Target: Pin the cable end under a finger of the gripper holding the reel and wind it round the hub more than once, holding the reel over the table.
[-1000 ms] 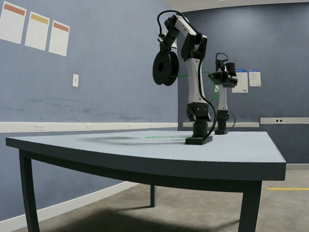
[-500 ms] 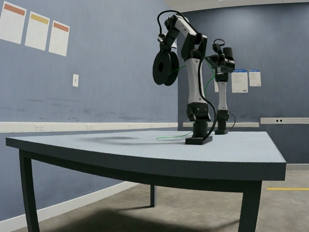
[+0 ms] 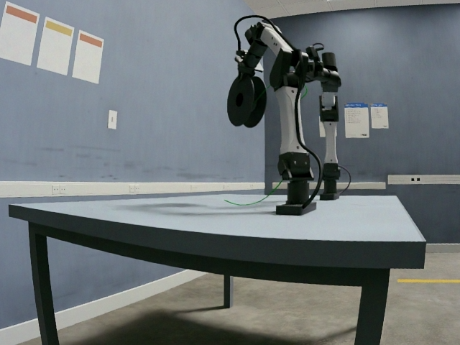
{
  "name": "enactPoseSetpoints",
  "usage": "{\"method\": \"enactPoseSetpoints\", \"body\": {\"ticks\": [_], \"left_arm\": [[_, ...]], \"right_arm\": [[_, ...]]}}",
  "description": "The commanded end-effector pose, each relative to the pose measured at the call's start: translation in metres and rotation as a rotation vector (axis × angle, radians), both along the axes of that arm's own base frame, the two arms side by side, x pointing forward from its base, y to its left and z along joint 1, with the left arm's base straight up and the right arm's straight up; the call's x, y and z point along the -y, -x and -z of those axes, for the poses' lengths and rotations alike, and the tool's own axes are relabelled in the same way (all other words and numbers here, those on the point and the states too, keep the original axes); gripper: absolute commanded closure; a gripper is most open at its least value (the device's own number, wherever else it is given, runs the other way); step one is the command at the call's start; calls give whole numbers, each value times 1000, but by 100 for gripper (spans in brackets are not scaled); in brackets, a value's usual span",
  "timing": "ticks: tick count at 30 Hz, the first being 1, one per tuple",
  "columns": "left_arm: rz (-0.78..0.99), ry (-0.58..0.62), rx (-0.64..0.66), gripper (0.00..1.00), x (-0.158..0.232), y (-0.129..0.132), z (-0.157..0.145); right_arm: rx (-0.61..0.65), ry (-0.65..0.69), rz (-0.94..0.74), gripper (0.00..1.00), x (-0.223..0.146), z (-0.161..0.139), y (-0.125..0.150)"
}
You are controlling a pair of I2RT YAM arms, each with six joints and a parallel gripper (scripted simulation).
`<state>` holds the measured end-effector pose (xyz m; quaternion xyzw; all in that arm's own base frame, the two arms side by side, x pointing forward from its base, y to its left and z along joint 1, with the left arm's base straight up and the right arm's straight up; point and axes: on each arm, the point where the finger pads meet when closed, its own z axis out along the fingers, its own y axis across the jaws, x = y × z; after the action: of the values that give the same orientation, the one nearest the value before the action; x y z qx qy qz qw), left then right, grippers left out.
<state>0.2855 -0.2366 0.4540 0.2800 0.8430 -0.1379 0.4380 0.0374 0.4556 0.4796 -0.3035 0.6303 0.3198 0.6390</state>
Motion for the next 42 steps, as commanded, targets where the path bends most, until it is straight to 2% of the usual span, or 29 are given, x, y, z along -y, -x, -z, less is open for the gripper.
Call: {"method": "enactPoseSetpoints", "body": {"ticks": [1,7,12,16,19,29,34,36,42], "left_arm": [[-17,81,78,100,4,-9,-27],[-17,81,78,100,4,-9,-27],[-17,81,79,100,4,-9,-27],[-17,81,78,100,4,-9,-27],[-17,81,78,100,4,-9,-27],[-17,81,79,100,4,-9,-27],[-17,81,78,100,4,-9,-27],[-17,81,78,100,4,-9,-27],[-17,81,78,100,4,-9,-27]], "right_arm": [[-6,22,-28,100,8,-22,-9],[-8,0,-28,100,32,-57,-36],[-6,4,-28,100,45,-72,-60],[-6,21,-28,100,43,-71,-70],[-4,-7,-28,100,65,-88,-84],[1,-2,-28,100,91,-96,-131],[8,-14,-28,100,100,-99,-144],[-3,15,-28,100,97,-83,-157],[0,12,-28,100,112,-78,-182]]}}
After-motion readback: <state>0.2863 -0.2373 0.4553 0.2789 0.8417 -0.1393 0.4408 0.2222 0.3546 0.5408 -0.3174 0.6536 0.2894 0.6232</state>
